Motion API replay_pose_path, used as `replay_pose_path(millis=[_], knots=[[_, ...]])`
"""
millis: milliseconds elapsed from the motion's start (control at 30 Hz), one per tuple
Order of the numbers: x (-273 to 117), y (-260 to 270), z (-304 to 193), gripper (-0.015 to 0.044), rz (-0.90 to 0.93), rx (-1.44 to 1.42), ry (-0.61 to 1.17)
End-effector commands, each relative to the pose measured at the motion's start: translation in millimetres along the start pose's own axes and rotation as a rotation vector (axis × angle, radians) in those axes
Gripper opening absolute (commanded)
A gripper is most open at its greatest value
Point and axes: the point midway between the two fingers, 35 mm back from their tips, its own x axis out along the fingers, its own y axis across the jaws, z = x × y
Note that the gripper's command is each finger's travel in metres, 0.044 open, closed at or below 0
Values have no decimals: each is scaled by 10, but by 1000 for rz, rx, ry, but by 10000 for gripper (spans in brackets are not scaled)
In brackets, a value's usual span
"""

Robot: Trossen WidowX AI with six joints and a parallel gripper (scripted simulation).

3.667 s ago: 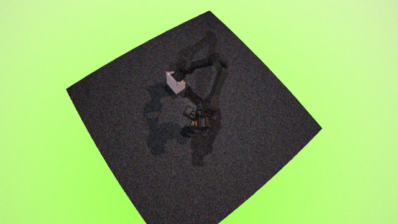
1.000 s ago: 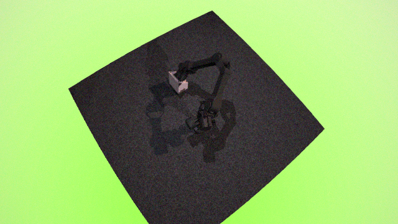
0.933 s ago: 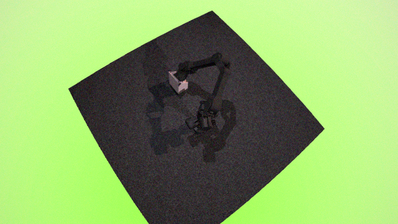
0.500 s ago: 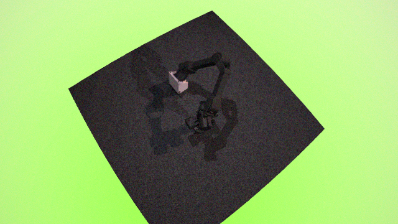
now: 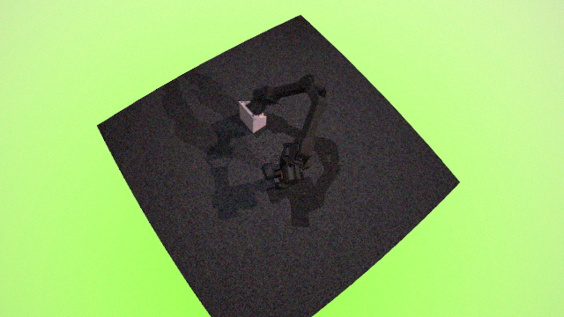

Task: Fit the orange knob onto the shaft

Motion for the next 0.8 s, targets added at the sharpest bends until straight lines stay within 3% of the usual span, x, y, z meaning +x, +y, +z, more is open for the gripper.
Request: replay_pose_path(millis=[0, 767], knots=[[5, -12, 13, 0, -2, 21, -4], [31, -10, -3, 0, -2, 21, -4]])
